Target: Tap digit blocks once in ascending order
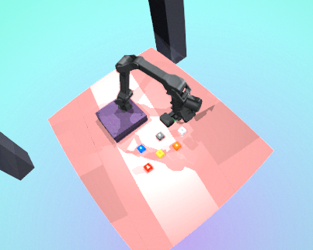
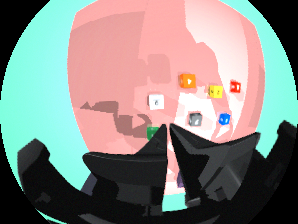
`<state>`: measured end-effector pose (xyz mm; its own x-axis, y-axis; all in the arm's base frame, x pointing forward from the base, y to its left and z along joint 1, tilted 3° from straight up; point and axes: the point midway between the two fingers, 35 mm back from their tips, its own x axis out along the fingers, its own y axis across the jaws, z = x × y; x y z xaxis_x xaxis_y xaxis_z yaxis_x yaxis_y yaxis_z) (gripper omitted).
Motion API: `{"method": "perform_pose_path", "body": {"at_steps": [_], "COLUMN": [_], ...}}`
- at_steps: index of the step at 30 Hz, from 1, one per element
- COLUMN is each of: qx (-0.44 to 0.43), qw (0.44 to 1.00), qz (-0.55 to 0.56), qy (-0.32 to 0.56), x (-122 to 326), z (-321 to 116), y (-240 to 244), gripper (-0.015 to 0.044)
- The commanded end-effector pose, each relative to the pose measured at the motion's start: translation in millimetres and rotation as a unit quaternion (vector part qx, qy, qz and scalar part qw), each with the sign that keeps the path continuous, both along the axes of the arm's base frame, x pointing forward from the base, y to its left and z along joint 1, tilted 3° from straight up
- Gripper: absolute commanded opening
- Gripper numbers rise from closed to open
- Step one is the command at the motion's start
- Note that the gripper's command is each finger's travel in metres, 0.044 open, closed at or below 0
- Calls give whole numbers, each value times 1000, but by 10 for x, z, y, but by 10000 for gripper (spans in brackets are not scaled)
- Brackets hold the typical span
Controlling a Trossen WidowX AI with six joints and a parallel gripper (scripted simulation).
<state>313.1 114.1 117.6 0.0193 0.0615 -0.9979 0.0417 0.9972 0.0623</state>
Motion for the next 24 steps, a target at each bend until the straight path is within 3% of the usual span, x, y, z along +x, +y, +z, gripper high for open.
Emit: {"method": "perform_pose_path", "body": {"at_steps": [1, 5, 10, 24], "qx": [0, 0, 1, 1], "qw": [1000, 1000, 1000, 1000], "qz": [-6, -6, -6, -6], "qy": [3, 3, 3, 3], "x": [53, 66, 65, 66], "z": [-2, -108, -785, -930], "y": [172, 184, 222, 231], "gripper": [20, 20, 20, 20]}}
